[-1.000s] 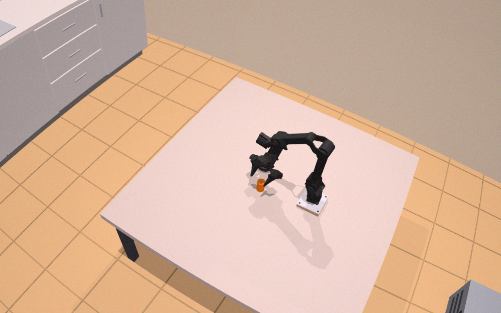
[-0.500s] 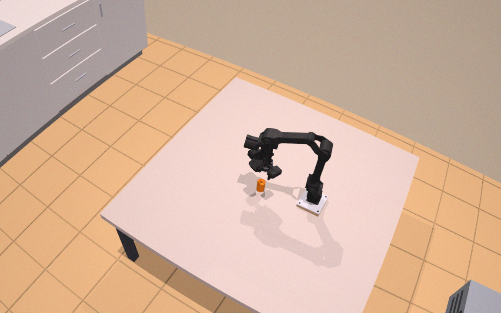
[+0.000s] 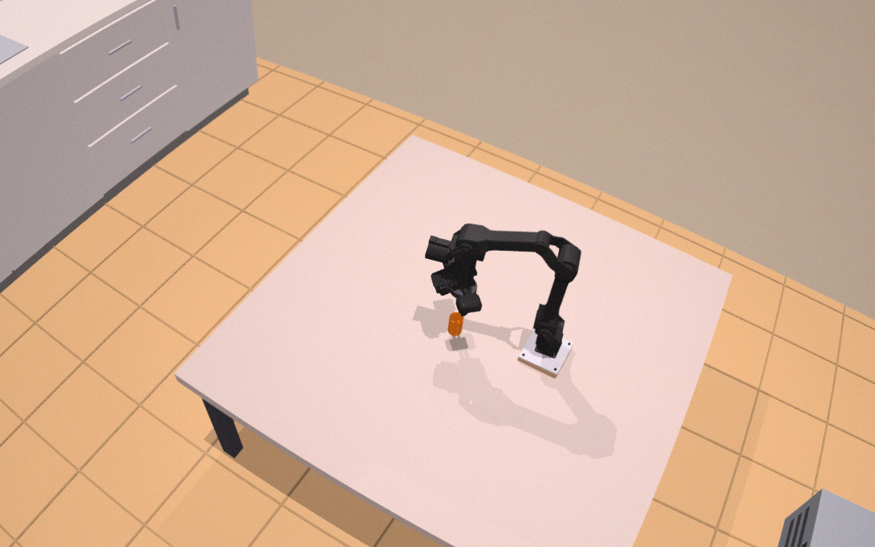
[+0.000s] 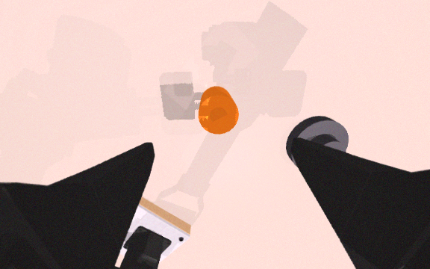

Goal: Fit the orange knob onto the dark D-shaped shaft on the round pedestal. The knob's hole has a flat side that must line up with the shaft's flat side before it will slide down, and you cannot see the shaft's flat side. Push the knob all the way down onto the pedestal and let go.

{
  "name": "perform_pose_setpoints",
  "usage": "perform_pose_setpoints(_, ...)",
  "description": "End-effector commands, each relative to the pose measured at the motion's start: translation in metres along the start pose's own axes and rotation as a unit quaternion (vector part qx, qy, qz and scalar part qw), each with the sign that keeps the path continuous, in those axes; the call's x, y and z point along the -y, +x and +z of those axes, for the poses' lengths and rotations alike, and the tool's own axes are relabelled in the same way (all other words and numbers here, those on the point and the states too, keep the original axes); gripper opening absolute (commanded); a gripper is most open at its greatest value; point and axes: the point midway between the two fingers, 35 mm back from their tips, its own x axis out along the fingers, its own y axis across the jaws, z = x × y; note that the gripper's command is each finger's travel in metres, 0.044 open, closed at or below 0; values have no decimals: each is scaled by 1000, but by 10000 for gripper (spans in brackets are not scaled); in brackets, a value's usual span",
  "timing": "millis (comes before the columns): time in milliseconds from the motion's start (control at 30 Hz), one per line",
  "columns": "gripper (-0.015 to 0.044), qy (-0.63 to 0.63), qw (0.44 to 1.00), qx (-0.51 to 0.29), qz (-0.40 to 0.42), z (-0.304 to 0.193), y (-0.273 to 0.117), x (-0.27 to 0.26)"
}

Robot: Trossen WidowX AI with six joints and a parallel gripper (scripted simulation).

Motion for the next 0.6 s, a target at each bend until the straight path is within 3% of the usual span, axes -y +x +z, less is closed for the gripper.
perform_pose_setpoints(0,440,226,974,-5,-1,-1,1,0)
perform_pose_setpoints(167,440,417,909,-5,-2,-1,1,0)
perform_pose_setpoints(567,440,423,906,-5,-2,-1,1,0)
